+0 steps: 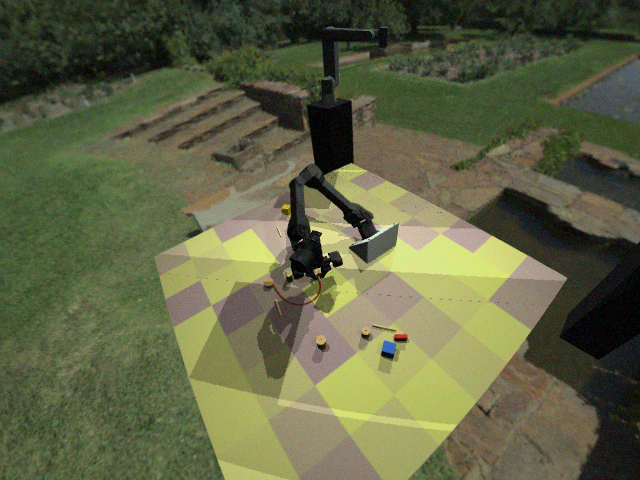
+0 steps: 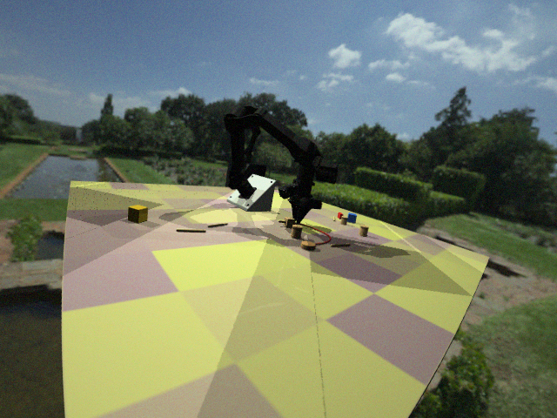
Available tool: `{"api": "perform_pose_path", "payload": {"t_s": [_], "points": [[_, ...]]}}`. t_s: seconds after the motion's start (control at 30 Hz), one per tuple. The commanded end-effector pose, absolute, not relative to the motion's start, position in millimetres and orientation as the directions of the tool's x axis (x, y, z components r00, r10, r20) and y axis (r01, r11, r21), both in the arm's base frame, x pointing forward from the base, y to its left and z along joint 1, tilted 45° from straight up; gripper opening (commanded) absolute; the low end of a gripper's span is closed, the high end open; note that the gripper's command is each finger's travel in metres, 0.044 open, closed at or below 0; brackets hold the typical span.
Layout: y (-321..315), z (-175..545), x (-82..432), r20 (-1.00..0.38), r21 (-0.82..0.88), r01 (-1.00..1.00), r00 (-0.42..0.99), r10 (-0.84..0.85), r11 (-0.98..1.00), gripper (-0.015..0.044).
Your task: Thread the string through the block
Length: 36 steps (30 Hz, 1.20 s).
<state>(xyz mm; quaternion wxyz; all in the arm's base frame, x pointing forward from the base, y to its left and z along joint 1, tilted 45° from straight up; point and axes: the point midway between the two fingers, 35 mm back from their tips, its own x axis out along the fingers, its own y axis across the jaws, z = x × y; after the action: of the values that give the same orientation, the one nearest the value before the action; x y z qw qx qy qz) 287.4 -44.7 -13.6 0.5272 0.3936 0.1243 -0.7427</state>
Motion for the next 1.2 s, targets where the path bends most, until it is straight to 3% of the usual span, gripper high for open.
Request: {"api": "perform_pose_path", "payload": {"t_s": [0.0,0.3,0.47,0.6,0.87,0.97,1.17], "points": [[-19.2,9.2,296.1,-0.722,0.237,0.881,-0.122,-0.681,-0.409,0.0125],[7.7,35.4,300.4,-0.723,0.234,0.893,-0.105,-0.682,-0.385,0.0125],[2.8,40.9,296.9,-0.722,-0.056,0.994,-0.108,-0.683,-0.098,0.0125],[-1.7,45.8,293.6,-0.721,-0.316,0.931,-0.11,-0.684,0.183,0.0125],[-10.6,55.3,286.5,-0.718,-0.663,0.415,-0.115,-0.686,0.624,0.0125],[-13.8,58.8,283.7,-0.717,-0.697,0.136,-0.117,-0.687,0.704,0.0125],[-18.4,63.5,279.6,-0.715,-0.653,-0.235,-0.12,-0.688,0.72,0.0125]]}}
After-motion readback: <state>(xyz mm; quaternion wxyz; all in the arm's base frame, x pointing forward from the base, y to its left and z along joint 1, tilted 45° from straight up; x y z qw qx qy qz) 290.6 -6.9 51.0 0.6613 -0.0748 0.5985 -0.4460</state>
